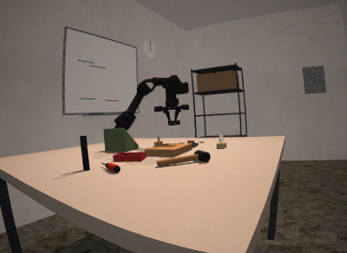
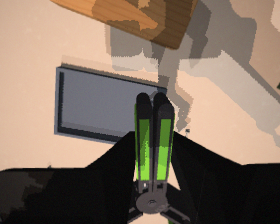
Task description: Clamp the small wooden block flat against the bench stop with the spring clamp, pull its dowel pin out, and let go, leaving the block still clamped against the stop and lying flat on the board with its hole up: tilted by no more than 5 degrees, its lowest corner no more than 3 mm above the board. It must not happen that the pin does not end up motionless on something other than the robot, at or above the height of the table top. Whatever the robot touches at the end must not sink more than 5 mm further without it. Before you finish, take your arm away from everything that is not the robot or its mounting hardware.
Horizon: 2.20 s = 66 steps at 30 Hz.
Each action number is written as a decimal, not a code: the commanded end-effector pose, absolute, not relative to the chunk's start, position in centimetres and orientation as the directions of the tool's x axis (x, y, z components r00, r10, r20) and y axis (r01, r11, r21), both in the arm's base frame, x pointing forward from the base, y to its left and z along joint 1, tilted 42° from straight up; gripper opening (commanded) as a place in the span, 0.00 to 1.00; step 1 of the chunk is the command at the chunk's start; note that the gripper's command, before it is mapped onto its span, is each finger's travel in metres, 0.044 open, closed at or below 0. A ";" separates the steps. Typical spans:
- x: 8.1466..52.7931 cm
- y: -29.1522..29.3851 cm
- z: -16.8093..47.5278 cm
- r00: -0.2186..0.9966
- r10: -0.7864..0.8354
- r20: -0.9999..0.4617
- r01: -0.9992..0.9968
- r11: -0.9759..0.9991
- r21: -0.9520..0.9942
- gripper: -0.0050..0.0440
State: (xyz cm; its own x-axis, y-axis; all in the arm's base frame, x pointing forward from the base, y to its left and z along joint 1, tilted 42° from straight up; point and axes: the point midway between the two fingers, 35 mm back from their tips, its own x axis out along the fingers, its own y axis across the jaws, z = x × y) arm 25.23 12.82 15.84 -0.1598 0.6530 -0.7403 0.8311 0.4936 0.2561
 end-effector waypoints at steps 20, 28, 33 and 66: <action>25.3 12.7 15.7 -0.157 0.654 -0.740 0.729 0.582 0.360 0.10; 25.3 12.7 15.7 -0.157 0.654 -0.740 0.680 0.615 0.399 0.10; 25.3 12.7 15.6 -0.157 0.654 -0.740 0.648 0.634 0.422 0.10; 25.3 12.6 15.4 -0.157 0.654 -0.740 0.438 0.718 0.541 0.10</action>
State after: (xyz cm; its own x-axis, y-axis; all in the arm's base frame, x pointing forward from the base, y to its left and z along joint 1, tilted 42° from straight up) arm 25.29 12.66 15.53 -0.1581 0.6538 -0.7400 0.4616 0.7114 0.5300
